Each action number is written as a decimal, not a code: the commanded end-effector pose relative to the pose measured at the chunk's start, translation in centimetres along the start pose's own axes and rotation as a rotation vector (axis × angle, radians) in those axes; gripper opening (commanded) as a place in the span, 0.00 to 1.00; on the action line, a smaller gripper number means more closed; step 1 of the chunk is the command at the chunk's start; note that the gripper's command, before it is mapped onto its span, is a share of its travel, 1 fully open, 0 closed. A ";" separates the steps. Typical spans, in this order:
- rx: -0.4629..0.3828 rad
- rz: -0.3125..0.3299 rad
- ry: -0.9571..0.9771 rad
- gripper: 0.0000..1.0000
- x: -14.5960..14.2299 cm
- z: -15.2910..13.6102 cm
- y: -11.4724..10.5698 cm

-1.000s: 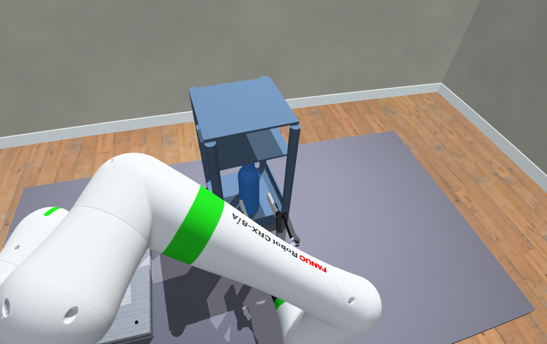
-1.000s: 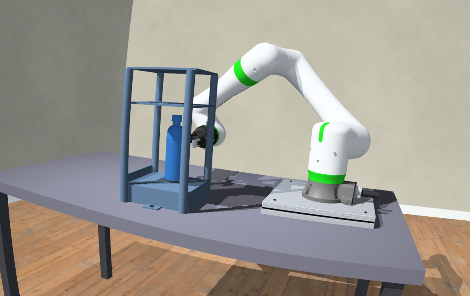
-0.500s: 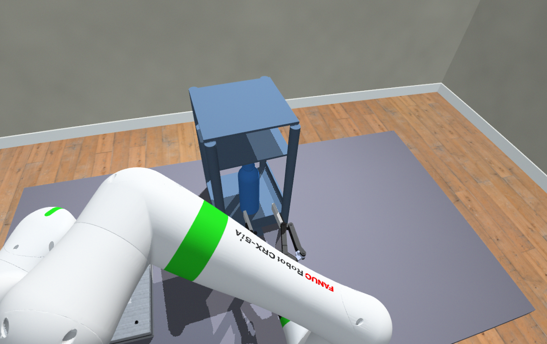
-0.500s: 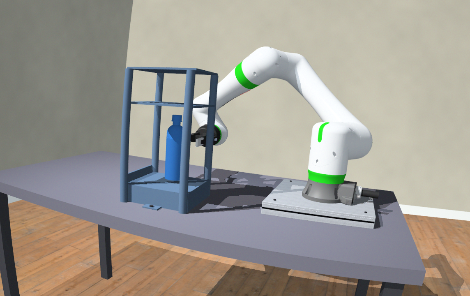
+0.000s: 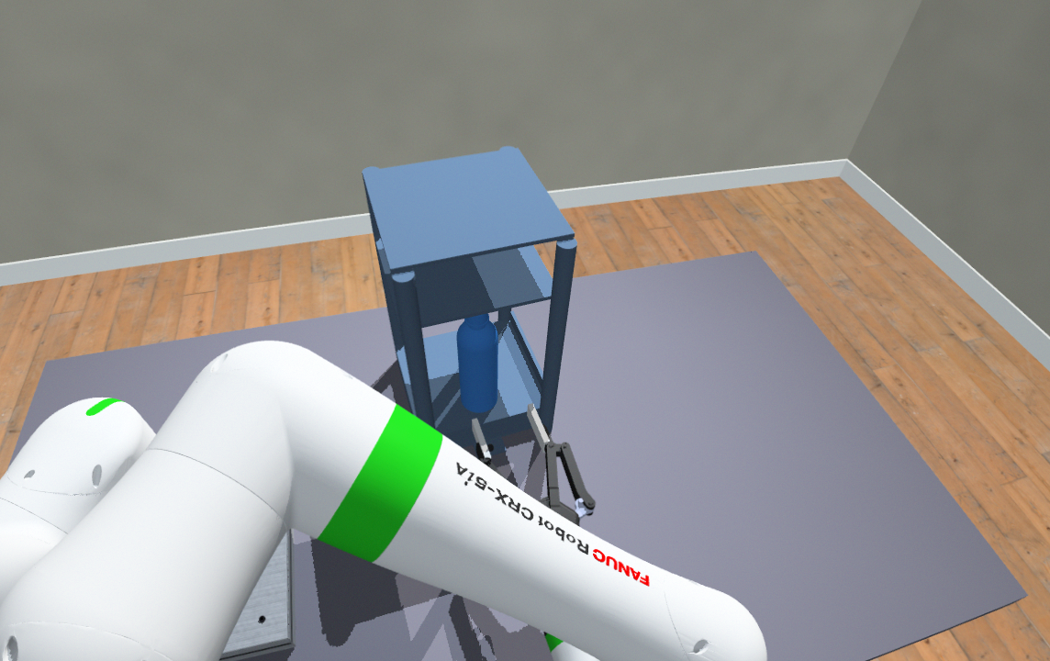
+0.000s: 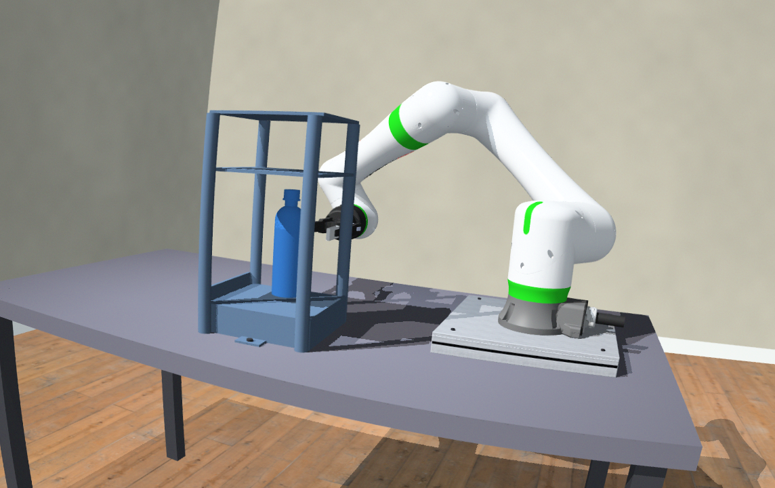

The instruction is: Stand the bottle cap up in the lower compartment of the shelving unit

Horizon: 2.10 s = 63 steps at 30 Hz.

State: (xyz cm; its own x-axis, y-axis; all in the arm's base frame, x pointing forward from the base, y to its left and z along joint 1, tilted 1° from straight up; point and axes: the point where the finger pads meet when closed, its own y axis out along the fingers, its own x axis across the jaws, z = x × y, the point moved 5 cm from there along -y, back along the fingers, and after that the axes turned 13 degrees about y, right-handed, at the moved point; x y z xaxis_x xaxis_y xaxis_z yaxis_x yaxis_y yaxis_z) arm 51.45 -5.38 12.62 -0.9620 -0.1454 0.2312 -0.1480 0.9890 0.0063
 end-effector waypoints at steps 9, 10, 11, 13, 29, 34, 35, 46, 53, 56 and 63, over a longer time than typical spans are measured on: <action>0.000 0.000 0.000 0.50 0.0 0.0 -0.4; 0.000 0.000 0.000 0.50 0.0 0.0 -0.4; 0.000 0.000 0.000 0.50 0.0 0.0 -0.4; 0.000 0.000 0.000 0.50 0.0 0.0 -0.4; 0.000 0.000 0.000 0.50 0.3 -1.2 -0.4; 0.000 0.000 0.000 0.50 0.5 -2.3 -0.4; 0.000 0.000 0.000 0.50 0.6 -2.6 -0.4; 0.000 0.000 0.000 0.50 1.2 -5.1 -0.4; 0.000 0.000 0.000 0.50 1.6 -7.1 -0.4; 0.000 0.000 0.000 0.50 1.8 -7.9 -0.4; 0.000 0.000 0.000 0.50 2.0 -8.9 -0.4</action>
State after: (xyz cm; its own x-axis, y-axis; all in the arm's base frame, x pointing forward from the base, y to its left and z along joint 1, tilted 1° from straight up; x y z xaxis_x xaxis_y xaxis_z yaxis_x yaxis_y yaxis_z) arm 51.57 -5.81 21.22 -0.9620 -0.1455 0.2311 -0.1481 0.9890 0.0064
